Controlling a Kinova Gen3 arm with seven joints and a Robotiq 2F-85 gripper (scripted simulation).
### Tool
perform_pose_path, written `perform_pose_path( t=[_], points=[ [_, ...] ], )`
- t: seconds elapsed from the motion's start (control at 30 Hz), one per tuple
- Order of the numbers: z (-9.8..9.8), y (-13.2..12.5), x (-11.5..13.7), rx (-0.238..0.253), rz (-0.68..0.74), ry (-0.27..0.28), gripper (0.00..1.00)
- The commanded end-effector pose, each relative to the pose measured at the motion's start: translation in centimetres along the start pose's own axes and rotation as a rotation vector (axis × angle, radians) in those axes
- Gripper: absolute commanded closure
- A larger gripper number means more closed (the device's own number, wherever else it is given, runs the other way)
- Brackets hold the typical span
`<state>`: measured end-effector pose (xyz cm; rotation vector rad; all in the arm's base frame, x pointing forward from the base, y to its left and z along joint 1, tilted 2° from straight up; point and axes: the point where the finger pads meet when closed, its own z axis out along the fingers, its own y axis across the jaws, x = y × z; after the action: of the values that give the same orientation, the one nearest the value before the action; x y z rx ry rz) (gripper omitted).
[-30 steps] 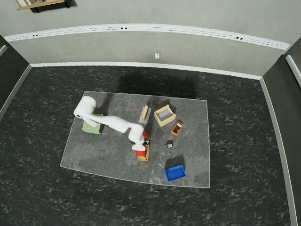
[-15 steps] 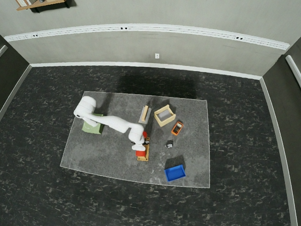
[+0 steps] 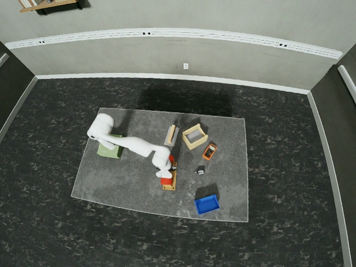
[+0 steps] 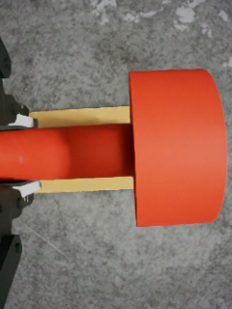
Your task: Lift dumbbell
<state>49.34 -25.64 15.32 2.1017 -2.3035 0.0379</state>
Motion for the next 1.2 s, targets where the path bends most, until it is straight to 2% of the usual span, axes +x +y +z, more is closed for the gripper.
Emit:
perform_pose_path(
  t=[0.0, 0.63, 1.17],
  points=[
    [0.0, 0.1, 0.0, -0.002, 0.0, 0.0, 0.9],
    [-0.3, 0.1, 0.0, -0.002, 0.0, 0.001, 0.9],
    [-2.2, 0.1, 0.0, -0.002, 0.001, 0.002, 0.9]
  ],
)
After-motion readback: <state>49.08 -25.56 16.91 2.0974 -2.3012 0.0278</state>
